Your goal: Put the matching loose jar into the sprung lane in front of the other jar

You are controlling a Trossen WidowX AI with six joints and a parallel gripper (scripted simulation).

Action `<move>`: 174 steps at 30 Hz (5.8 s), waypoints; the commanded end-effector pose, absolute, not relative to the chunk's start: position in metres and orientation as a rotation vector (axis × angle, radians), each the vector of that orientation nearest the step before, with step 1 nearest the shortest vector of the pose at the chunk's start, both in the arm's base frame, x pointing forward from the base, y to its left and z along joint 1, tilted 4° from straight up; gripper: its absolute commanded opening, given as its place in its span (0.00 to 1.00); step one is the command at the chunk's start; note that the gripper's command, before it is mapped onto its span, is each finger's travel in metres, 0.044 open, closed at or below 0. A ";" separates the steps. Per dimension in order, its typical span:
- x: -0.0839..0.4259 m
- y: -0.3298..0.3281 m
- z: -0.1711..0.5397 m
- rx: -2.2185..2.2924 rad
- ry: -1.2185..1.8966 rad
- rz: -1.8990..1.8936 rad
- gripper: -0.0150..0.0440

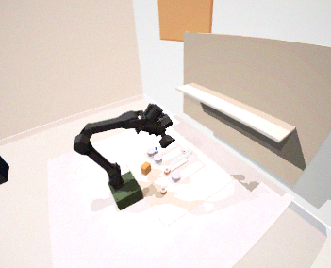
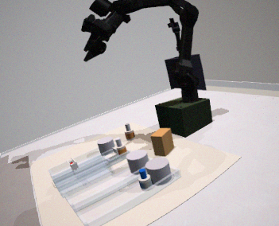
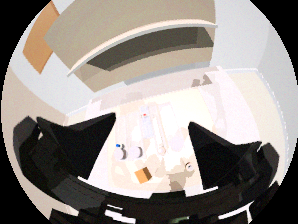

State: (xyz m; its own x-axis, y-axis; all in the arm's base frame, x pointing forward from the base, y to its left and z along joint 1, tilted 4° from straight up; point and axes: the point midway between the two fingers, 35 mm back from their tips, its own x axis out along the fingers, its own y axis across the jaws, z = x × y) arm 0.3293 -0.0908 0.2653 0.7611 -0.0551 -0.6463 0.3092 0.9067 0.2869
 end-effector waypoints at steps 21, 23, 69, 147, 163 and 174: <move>0.213 -0.159 0.020 0.056 1.620 -0.100 1.00; 0.214 -0.160 -0.001 0.056 1.620 -0.100 1.00; 0.212 -0.161 -0.050 0.056 1.620 -0.100 0.56; 0.285 -0.053 -0.029 0.008 1.616 -0.032 0.25; 0.291 -0.053 -0.029 0.008 1.615 -0.032 0.25; 0.295 -0.054 -0.030 0.008 1.615 -0.032 0.25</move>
